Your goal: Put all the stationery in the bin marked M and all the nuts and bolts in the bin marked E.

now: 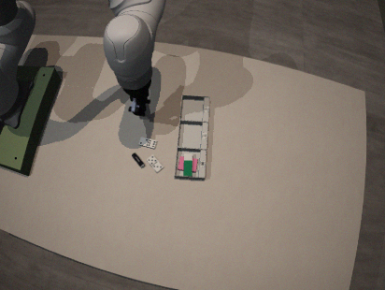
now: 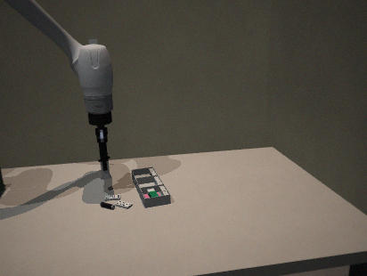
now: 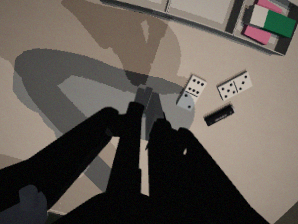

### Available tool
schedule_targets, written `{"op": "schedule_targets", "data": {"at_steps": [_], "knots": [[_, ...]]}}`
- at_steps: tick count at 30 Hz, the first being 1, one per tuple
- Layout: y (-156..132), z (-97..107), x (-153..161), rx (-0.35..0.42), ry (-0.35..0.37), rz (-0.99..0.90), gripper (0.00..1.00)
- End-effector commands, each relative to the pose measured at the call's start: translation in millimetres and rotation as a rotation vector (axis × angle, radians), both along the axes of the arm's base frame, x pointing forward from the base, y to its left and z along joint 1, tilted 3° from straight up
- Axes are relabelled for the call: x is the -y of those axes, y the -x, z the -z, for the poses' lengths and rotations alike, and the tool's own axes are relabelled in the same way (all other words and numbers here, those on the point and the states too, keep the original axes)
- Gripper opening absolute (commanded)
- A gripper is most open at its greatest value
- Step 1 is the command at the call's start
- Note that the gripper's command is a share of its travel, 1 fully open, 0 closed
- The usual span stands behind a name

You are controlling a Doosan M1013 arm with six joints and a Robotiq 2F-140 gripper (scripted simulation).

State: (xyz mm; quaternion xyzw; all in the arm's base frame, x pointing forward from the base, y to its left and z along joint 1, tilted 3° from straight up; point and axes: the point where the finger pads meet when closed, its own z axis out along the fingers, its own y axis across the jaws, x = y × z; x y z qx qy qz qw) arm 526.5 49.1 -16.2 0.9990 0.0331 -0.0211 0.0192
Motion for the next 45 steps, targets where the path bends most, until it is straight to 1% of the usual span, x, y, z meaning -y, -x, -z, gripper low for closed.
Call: {"op": "schedule_targets", "data": {"at_steps": [1,3,14,15,17,27,32,34,36,42,45], "knots": [[-0.2,-4.6,-0.2,0.0,0.0,0.0,0.06],[-0.5,-11.3,-0.5,0.0,0.0,0.0,0.06],[-0.5,-11.3,-0.5,0.0,0.0,0.0,0.06],[-0.3,-7.3,-0.3,0.0,0.0,0.0,0.06],[-0.3,-7.3,-0.3,0.0,0.0,0.0,0.06],[-54.6,-3.6,-25.6,0.0,0.0,0.0,0.06],[-81.7,-2.0,-38.2,0.009,0.008,0.223,0.06],[-81.7,-2.0,-38.2,0.009,0.008,0.223,0.06],[-92.6,-1.4,-43.3,0.014,0.014,0.349,0.06],[-125.2,0.6,-58.5,0.023,0.018,0.566,0.06],[-128.6,0.8,-60.1,0.027,0.02,0.68,0.06]]}}
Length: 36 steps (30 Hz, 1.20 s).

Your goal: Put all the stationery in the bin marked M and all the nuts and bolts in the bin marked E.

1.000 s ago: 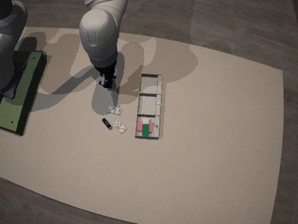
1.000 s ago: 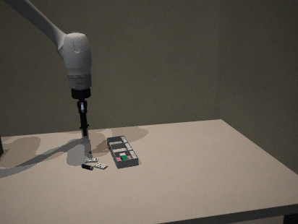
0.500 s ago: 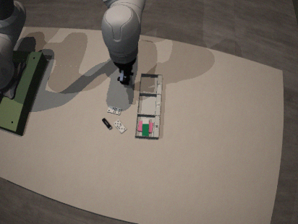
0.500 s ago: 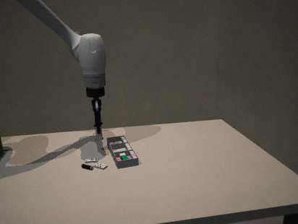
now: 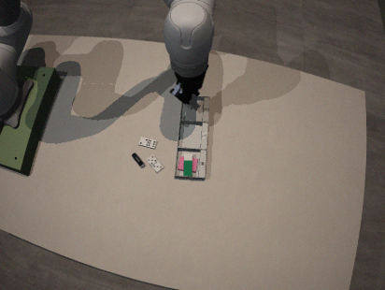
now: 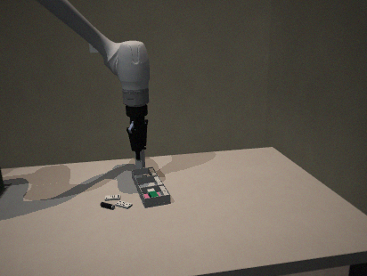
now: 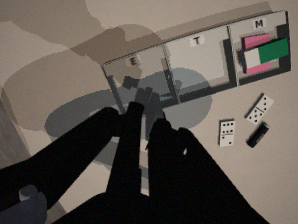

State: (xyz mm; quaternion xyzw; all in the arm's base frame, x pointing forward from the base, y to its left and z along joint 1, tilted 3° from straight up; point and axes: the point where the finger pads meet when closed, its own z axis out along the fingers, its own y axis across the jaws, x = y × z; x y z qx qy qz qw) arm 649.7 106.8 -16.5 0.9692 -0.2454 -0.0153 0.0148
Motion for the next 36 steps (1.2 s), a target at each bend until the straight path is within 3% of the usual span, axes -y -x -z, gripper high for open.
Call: {"op": "schedule_targets", "data": {"at_steps": [1,6,7,21,36], "knots": [[-5.4,0.5,-2.4,0.003,0.016,0.156,0.06],[-5.4,0.5,-2.4,0.006,0.019,0.271,0.06],[-5.4,0.5,-2.4,0.008,0.024,0.381,0.06],[-5.3,0.4,-2.1,0.022,0.047,0.89,0.06],[-5.3,0.5,-2.3,0.025,0.054,0.935,0.06]]}}
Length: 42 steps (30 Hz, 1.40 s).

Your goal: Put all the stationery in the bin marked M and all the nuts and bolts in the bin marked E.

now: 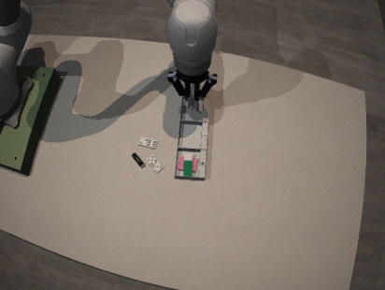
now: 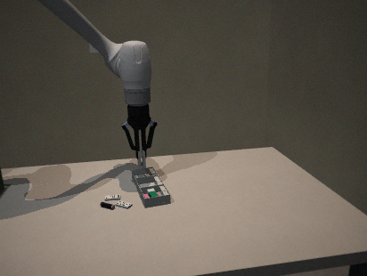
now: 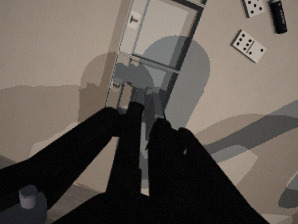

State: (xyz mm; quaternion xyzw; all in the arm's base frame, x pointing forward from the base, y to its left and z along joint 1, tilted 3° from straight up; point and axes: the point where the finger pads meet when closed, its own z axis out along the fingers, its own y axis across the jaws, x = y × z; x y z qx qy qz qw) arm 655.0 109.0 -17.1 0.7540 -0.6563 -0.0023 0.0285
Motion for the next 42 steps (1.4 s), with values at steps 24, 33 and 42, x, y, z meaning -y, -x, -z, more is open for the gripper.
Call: {"op": "schedule_targets", "data": {"at_steps": [24,33,42], "knots": [[1.5,37.2,1.4,0.0,0.0,0.0,0.06],[1.5,37.2,1.3,0.0,0.0,0.0,0.06],[1.5,37.2,1.3,0.0,0.0,0.0,0.18]]}}
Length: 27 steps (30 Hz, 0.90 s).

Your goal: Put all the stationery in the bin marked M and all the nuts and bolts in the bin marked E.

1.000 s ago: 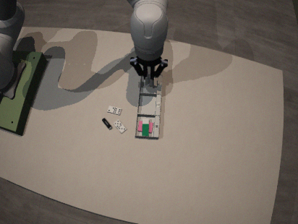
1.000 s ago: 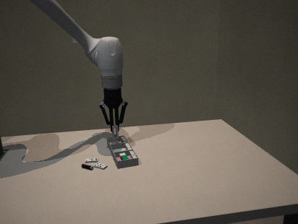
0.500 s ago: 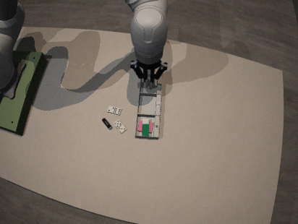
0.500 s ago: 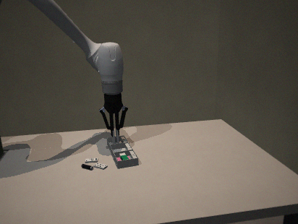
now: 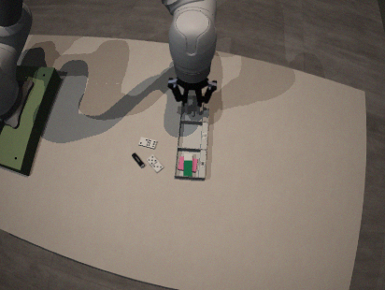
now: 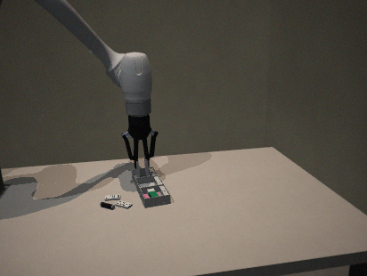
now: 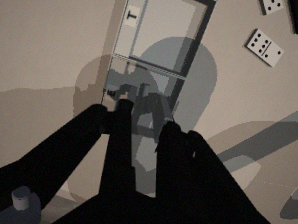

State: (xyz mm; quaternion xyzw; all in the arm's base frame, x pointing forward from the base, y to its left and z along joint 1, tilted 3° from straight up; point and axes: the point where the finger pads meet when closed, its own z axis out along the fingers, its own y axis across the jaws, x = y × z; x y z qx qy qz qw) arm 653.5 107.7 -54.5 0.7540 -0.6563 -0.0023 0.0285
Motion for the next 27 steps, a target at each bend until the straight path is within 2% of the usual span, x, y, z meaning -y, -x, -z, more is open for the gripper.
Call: {"op": "schedule_targets", "data": {"at_steps": [1,13,27], "knots": [[0.0,-0.1,-0.1,0.0,0.0,0.0,0.18],[-0.1,-1.5,-0.1,0.0,0.0,0.0,0.18],[-0.8,-20.1,-0.9,0.0,0.0,0.0,0.18]]}}
